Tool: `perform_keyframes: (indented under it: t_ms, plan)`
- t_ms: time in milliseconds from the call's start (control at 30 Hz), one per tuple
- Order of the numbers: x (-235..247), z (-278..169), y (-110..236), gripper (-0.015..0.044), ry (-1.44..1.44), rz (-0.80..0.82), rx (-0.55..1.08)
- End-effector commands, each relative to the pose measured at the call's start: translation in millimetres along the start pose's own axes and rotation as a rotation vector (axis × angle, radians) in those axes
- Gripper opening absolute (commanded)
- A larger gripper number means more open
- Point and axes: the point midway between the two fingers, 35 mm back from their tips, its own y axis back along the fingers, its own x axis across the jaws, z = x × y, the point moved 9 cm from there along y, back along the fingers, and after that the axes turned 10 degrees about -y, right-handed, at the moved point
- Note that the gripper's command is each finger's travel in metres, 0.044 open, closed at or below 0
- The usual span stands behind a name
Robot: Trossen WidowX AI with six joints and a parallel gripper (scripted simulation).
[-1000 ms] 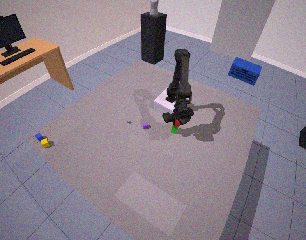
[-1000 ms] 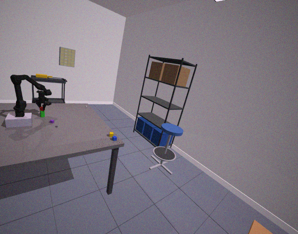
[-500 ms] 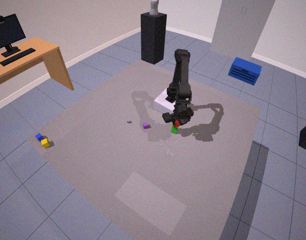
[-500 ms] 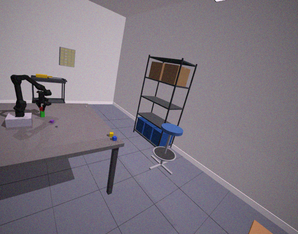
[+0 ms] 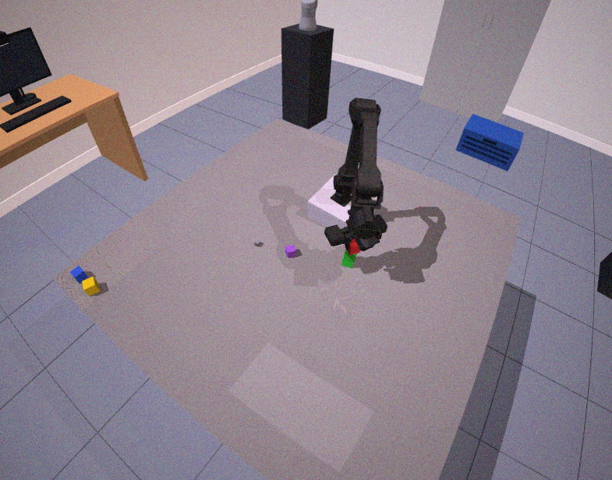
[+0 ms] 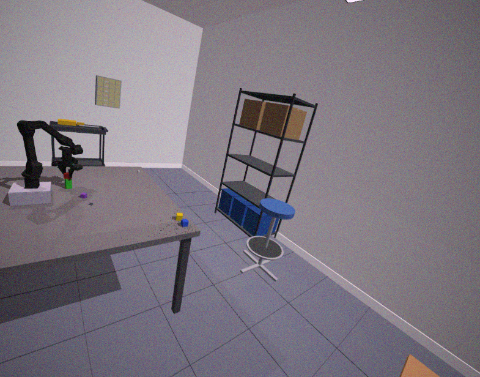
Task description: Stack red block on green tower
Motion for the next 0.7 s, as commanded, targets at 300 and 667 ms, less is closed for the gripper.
perform_keyframes:
  t_ms: [300, 667]
  plan:
    - [0.0, -0.9, 0.6, 0.0105, -0.001, 0.001, 0.008]
    - [0.0, -0.9, 0.6, 0.0394, -0.001, 0.001, 0.008]
